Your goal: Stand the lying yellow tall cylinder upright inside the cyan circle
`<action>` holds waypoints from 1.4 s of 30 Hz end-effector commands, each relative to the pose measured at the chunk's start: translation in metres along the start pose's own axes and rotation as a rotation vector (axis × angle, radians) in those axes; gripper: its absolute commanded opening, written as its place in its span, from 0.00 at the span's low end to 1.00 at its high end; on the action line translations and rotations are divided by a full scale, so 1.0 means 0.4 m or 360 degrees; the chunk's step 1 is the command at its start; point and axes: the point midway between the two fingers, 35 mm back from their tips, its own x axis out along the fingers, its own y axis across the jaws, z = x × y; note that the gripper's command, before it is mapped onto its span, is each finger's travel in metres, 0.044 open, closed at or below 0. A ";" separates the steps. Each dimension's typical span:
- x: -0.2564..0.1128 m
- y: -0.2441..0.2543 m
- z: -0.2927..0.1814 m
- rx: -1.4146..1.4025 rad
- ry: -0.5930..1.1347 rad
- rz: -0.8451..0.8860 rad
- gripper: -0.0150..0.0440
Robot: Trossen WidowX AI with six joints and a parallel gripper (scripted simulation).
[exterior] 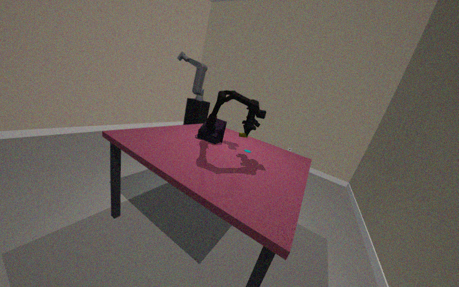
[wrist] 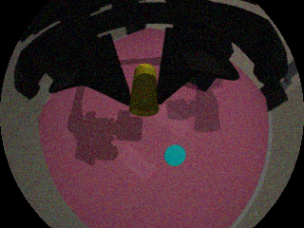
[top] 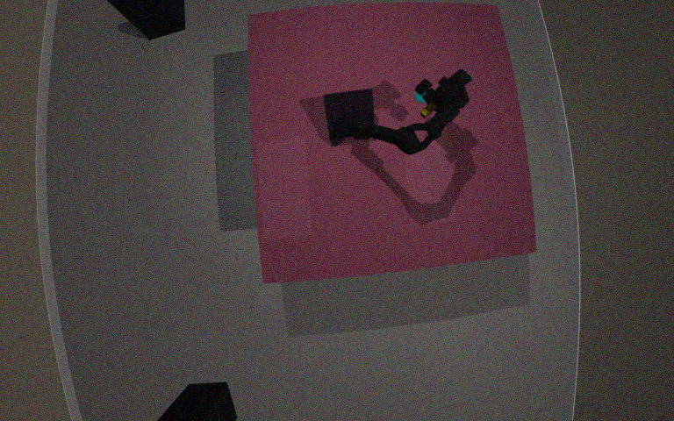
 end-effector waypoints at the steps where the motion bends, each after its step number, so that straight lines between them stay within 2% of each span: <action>1: 0.003 0.022 0.029 -0.0104 0.0007 0.0006 0.43; 28: 0.026 0.166 0.191 -0.0714 0.0019 -0.0004 0.43; 42: 0.044 0.176 0.194 -0.0712 -0.0035 0.0082 0.43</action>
